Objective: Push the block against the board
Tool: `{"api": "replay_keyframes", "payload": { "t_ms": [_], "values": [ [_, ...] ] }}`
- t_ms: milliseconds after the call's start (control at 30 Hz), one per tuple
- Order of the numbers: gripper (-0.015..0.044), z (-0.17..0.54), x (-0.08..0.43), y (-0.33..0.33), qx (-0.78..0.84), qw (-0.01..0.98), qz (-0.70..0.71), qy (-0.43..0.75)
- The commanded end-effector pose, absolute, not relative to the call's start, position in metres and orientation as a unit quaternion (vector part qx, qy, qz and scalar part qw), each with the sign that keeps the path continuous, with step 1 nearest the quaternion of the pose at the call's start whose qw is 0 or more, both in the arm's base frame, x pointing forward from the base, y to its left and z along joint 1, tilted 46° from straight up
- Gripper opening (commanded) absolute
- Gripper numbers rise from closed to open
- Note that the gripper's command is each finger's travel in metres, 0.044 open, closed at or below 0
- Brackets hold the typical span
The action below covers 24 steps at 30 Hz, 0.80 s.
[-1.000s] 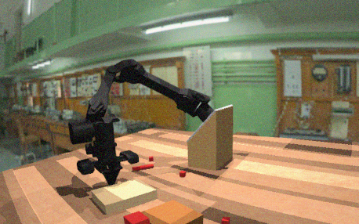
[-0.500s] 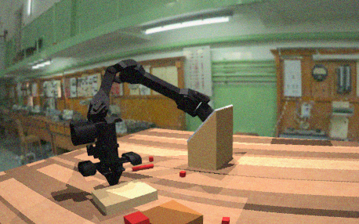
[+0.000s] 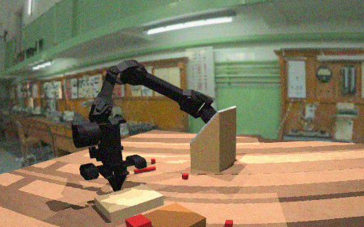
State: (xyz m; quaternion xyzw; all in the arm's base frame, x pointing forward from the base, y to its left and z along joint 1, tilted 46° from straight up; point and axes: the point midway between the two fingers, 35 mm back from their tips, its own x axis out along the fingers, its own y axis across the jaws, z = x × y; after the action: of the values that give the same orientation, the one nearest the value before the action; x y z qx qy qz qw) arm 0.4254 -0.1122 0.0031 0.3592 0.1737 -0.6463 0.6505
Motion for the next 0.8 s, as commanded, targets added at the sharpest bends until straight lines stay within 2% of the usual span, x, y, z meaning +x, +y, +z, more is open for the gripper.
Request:
{"api": "replay_keyframes", "payload": {
  "t_ms": [0,767],
  "values": [
    [0.0000,-0.009,0.426,-0.107,0.359,0.646,-0.649,0.180],
    [0.0000,-0.034,0.432,-0.082,0.359,0.647,-0.649,0.179]
  ]
}}
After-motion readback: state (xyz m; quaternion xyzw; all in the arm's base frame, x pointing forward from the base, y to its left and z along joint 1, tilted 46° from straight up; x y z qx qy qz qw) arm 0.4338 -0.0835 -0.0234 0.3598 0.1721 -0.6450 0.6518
